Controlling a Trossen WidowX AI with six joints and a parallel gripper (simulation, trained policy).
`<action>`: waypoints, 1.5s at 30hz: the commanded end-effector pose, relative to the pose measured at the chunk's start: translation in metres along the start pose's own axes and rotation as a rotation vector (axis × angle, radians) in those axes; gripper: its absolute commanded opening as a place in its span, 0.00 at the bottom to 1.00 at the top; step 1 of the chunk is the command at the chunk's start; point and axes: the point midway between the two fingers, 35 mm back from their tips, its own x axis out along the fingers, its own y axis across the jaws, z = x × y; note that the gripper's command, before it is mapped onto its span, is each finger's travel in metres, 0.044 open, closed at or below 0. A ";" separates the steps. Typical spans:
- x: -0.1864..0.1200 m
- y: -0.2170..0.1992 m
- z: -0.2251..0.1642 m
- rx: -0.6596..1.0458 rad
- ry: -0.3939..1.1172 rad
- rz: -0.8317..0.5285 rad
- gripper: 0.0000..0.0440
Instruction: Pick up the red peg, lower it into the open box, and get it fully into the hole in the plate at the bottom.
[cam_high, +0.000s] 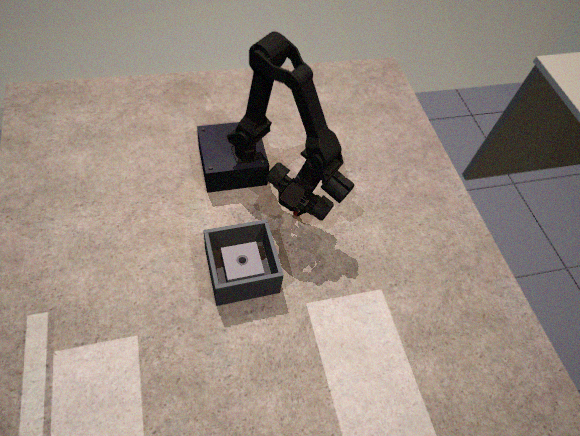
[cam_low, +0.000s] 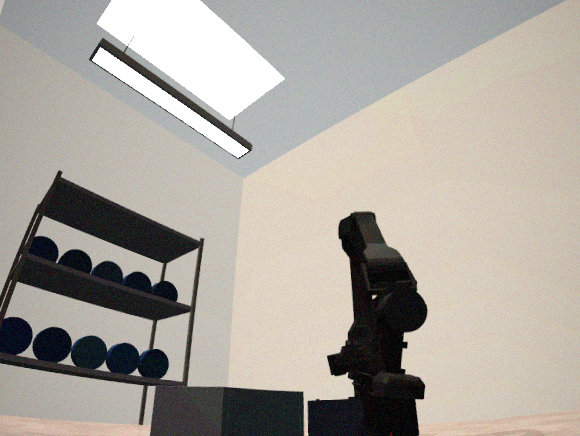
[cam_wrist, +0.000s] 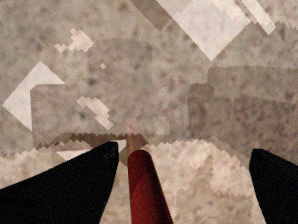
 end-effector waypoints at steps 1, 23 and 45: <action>0.005 -0.001 -0.004 0.020 0.028 -0.006 0.48; -0.028 -0.002 0.025 -0.036 -0.031 0.050 0.00; -0.089 -0.004 0.099 -0.056 -0.155 0.065 0.00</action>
